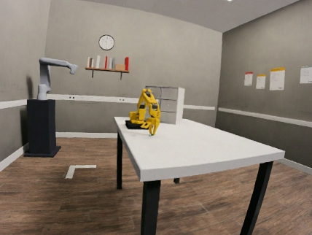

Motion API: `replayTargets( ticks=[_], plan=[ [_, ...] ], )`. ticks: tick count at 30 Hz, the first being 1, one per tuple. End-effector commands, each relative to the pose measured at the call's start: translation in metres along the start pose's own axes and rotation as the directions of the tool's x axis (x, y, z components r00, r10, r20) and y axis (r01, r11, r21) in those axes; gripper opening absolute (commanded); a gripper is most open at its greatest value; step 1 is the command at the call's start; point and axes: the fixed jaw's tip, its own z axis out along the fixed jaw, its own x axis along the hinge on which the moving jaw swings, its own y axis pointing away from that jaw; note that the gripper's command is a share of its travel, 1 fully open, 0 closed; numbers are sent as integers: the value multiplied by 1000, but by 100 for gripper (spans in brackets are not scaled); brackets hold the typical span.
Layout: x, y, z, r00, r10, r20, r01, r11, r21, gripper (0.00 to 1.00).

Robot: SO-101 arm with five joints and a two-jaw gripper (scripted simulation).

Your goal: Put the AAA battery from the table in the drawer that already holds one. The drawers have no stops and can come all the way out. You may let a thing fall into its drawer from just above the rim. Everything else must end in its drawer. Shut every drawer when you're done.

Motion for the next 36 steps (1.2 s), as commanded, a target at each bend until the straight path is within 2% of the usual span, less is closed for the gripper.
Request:
replayTargets(
  ticks=[1,10,29,36],
  plan=[
    [2,-4,4,1000,11,-10,-11,1000,16,4],
    [2,-4,4,1000,11,-10,-11,1000,16,0],
    [2,-4,4,1000,11,-10,-11,1000,16,0],
    [1,-2,-12,1000,11,-10,-11,1000,16,0]
  ],
)
